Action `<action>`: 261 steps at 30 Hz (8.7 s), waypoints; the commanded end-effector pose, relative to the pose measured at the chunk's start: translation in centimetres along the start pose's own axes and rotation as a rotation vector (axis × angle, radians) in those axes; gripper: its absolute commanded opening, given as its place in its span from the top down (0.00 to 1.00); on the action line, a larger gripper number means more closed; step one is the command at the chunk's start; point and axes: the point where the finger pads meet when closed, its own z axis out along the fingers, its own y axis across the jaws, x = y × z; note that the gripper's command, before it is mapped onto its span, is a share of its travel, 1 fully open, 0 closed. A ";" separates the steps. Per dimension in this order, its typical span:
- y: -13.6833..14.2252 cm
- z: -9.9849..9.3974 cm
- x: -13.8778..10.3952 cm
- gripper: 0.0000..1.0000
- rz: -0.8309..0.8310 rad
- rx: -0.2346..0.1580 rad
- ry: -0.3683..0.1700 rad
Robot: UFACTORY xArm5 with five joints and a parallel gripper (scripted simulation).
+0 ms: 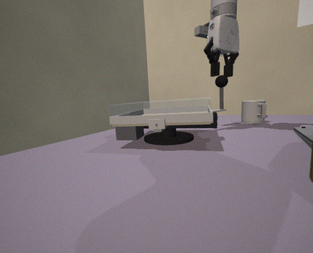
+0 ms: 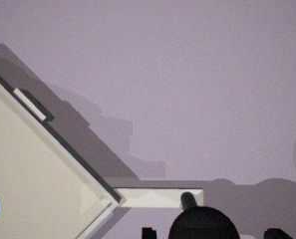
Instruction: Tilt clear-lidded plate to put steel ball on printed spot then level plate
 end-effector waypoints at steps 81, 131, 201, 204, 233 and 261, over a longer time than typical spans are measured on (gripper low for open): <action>0.1 3.4 0.1 0.38 0.000 0.001 0.003; 0.1 3.5 0.2 1.00 0.001 0.001 0.004; 0.3 3.9 0.2 1.00 -0.136 -0.001 -0.001; 0.3 3.9 0.2 1.00 -0.139 -0.001 -0.001; 0.3 3.9 0.2 1.00 -0.152 -0.001 -0.001; 0.2 3.7 0.2 1.00 -0.122 0.000 0.000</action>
